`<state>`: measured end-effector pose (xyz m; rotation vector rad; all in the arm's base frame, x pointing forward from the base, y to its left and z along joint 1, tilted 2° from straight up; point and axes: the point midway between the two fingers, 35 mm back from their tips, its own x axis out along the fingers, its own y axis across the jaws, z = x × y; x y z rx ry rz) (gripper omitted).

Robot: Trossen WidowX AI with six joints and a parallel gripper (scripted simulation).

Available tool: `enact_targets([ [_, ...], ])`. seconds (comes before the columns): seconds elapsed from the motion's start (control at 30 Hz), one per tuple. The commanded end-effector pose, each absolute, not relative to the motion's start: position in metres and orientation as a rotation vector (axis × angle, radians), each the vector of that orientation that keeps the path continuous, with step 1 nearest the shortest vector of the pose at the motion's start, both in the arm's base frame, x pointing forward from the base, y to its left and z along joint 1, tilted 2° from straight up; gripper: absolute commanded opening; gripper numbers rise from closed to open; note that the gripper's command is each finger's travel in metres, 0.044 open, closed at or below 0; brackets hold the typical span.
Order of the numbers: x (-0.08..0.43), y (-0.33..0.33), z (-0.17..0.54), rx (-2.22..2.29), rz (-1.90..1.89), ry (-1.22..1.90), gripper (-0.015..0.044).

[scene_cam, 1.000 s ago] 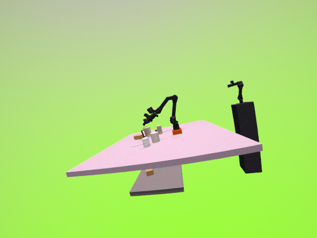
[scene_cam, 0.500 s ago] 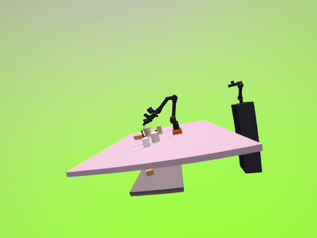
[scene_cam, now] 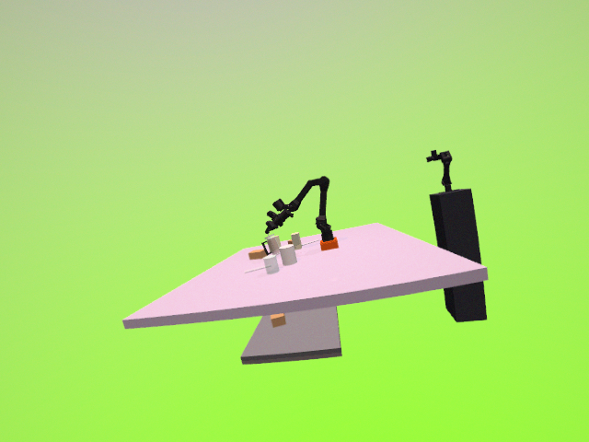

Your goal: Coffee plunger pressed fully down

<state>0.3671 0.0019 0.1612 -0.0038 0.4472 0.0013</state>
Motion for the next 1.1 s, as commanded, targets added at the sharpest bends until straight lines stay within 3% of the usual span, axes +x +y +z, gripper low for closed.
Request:
enact_targets([
  [0.0, 0.367, 0.002, 0.161, -0.004, 0.001, 0.448, 0.0119],
  [0.4, 0.367, 0.002, 0.161, -0.004, 0.001, 0.448, 0.0434],
  [0.6, 0.363, 0.002, 0.17, -0.001, 0.001, 0.453, 0.044],
  [0.83, 0.322, 0.002, 0.232, -0.007, -0.001, 0.467, 0.044],
  [1.07, 0.319, 0.003, 0.233, -0.008, 0.002, 0.468, 0.044],
])
